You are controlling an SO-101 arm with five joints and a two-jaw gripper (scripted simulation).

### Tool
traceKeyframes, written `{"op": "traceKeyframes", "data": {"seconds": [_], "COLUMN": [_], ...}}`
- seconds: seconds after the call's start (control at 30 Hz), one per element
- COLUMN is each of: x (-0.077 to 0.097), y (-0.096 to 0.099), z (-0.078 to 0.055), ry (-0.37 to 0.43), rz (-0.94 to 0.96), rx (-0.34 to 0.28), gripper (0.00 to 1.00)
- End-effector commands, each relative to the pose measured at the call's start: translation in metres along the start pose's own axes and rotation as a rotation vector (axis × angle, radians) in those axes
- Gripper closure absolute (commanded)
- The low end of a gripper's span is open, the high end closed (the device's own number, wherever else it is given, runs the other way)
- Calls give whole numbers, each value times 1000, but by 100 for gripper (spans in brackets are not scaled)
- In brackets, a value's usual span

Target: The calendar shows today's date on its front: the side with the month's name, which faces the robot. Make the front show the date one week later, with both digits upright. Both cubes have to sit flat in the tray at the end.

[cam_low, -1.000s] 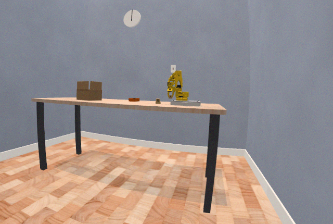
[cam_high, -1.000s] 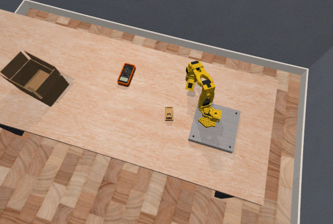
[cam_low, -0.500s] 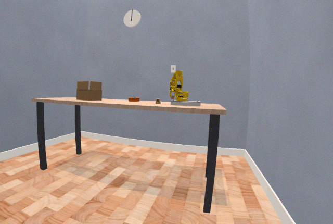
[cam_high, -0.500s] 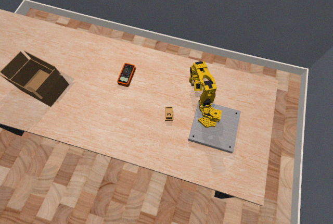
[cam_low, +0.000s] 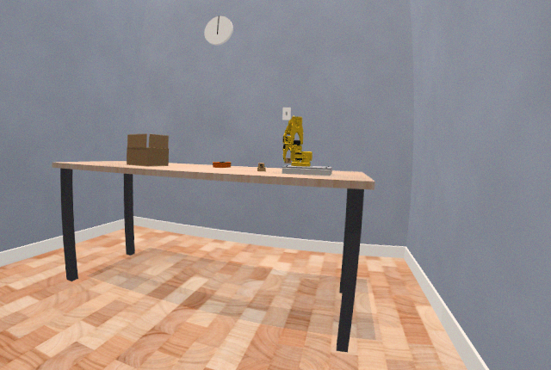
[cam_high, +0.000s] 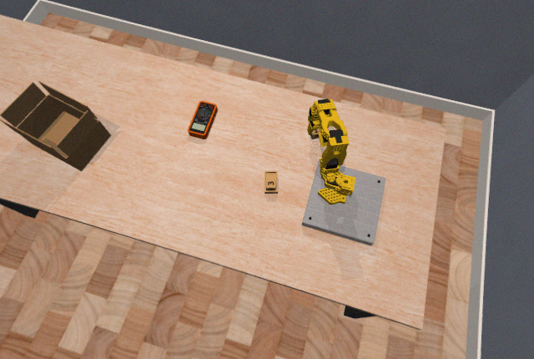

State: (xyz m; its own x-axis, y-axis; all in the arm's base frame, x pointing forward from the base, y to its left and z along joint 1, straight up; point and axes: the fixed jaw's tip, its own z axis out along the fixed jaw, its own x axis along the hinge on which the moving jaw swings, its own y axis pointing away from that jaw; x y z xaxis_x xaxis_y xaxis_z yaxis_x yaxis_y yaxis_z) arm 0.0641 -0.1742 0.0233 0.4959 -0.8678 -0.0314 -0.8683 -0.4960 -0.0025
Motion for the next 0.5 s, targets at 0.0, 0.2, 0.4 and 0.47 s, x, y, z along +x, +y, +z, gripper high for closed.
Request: {"op": "traceKeyframes", "data": {"seconds": [0.0,0.2,0.4,0.47], "x": [-1,-1,-2,-2], "y": [3,5,6,7], "z": [-1,0,0,0], "ry": [14,14,14,14], "rz": [-42,-86,-104,-110], "rx": [0,0,0,0], "gripper": [100,100,100,100]}}
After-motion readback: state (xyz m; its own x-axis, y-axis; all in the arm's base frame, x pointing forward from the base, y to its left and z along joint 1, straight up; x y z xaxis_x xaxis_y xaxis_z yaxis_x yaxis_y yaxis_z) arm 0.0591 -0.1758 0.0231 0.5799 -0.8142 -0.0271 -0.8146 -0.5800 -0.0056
